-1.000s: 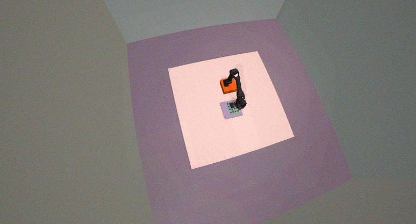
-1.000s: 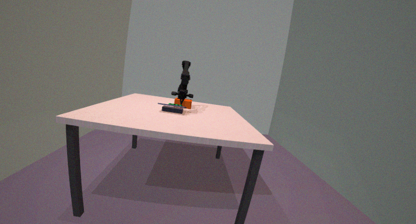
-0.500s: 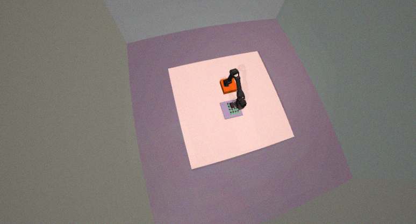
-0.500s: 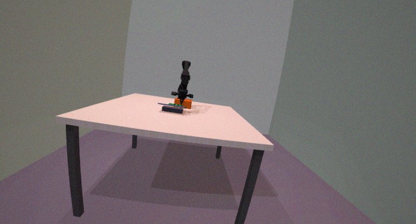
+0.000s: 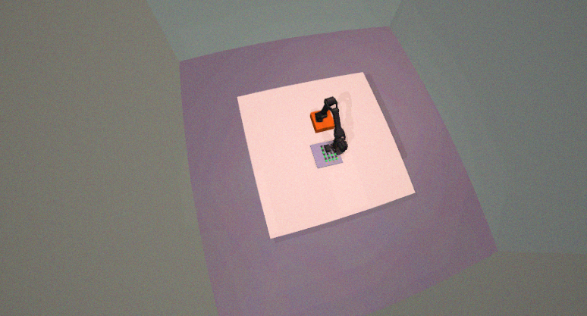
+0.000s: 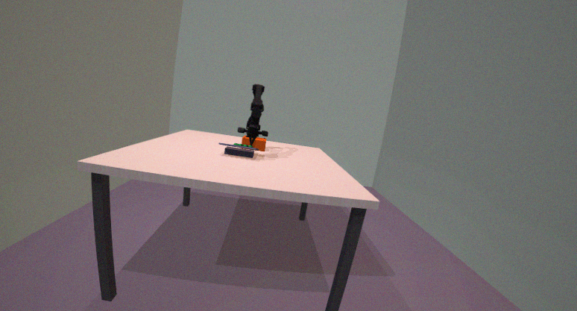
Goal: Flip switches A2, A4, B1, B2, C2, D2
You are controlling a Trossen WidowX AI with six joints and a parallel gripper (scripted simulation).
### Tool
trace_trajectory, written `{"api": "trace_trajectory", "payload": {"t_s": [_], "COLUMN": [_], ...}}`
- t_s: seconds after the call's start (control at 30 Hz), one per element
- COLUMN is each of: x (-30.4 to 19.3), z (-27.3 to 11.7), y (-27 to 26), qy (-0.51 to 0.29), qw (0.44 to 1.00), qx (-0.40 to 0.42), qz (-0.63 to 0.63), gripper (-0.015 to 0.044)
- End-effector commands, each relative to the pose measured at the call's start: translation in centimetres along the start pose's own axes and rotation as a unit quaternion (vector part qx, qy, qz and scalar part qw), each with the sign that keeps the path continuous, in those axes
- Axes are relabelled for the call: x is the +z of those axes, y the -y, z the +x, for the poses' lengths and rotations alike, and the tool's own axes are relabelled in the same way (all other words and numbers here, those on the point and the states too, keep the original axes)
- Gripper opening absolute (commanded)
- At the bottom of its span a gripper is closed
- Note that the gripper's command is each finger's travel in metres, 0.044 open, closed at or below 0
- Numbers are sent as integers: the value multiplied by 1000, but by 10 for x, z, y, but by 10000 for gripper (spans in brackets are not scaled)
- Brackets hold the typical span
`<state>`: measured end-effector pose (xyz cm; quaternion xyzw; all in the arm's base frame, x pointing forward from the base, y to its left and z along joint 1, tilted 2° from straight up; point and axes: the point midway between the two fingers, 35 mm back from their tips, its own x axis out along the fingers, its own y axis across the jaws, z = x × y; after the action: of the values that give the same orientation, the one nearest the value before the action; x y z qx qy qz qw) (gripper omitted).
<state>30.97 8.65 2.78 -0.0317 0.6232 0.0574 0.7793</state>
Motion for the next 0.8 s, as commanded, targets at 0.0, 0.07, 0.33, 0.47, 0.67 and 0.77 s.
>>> {"api": "trace_trajectory", "payload": {"t_s": [0.0,0.07,0.33,0.47,0.67,0.77], "x": [0,0,0,0,0,0], "z": [1,2,3,3,4,4], "y": [1,1,1,1,1,1], "qy": [1,1,1,1,1,1], "qw": [1000,1000,1000,1000,1000,1000], "qx": [-2,-2,-2,-2,-2,-2], "qz": [1,1,1,1,1,1], "gripper": [0,0,0,0,0,0]}}
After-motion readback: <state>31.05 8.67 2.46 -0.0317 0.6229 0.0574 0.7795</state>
